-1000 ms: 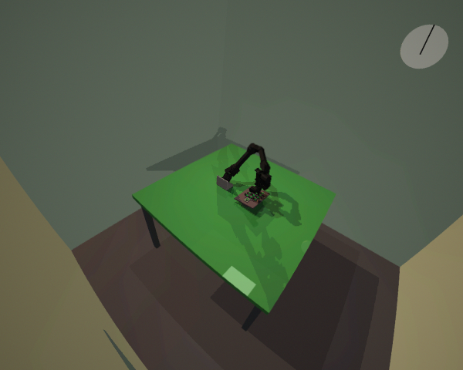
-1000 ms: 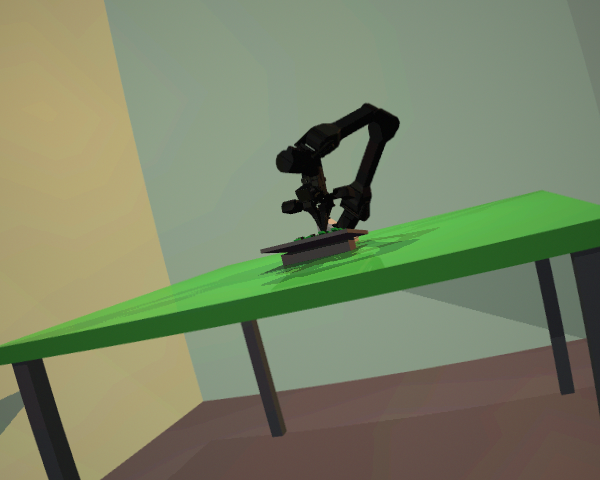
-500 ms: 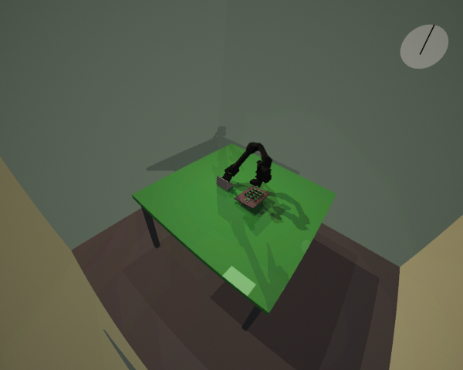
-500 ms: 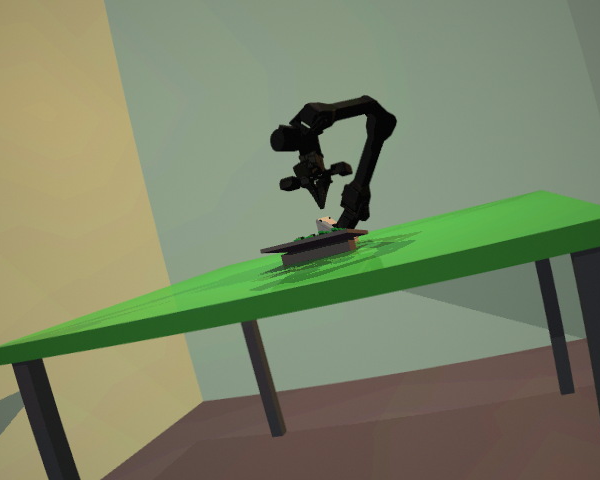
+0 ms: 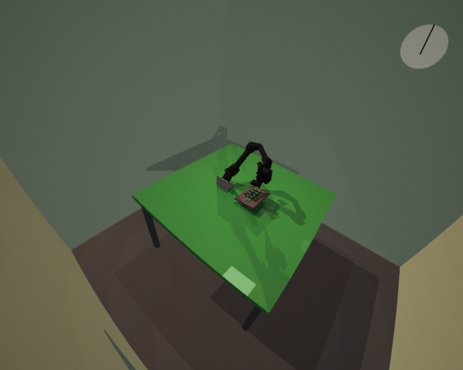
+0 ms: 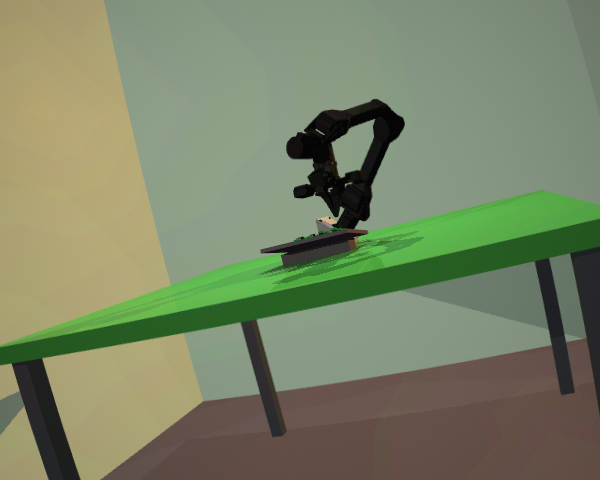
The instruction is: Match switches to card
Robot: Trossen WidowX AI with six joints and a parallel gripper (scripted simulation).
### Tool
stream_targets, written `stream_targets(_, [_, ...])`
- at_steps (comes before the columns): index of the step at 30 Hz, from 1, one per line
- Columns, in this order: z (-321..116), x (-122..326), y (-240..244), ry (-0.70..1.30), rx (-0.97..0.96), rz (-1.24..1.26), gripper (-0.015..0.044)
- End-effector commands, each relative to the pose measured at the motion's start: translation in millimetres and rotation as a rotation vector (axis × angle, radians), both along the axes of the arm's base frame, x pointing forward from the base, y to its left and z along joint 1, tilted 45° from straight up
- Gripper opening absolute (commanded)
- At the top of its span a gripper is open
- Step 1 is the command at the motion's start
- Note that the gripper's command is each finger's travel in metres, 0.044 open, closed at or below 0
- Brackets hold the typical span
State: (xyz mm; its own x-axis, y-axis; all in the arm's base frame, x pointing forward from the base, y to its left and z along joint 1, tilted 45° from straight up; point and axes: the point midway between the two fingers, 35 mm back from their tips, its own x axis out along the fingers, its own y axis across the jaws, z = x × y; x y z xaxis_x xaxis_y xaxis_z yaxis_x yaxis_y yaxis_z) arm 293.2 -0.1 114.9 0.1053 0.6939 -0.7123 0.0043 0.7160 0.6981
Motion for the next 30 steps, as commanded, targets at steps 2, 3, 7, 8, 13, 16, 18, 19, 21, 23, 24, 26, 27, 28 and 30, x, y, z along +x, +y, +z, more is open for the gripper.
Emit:
stream_targets(2, [-4,1,4,0.004,0.005,-0.005,0.0])
stream_targets(3, [-5,1,5,0.004,0.005,-0.005,0.0])
stream_targets(7, [-11,2,11,0.003,0.005,-0.005,0.0])
stream_targets(8, [-11,2,11,0.003,0.005,-0.005,0.0])
stream_targets(13, [-15,2,15,0.003,0.005,-0.005,0.0])
stream_targets(16, [-18,3,18,0.003,0.005,-0.005,0.0])
stream_targets(18, [-20,4,20,0.003,0.005,-0.005,0.0])
stream_targets(19, [-21,4,21,0.003,0.005,-0.005,0.0])
stream_targets(21, [-21,4,21,0.003,0.005,-0.005,0.0])
stream_targets(23, [-21,4,21,0.003,0.005,-0.005,0.0])
stream_targets(24, [-21,4,21,0.003,0.005,-0.005,0.0])
stream_targets(26, [-21,4,21,0.003,0.005,-0.005,0.0])
stream_targets(27, [-21,4,21,0.003,0.005,-0.005,0.0])
stream_targets(28, [-21,4,21,0.003,0.005,-0.005,0.0])
stream_targets(30, [-21,4,21,0.003,0.005,-0.005,0.0])
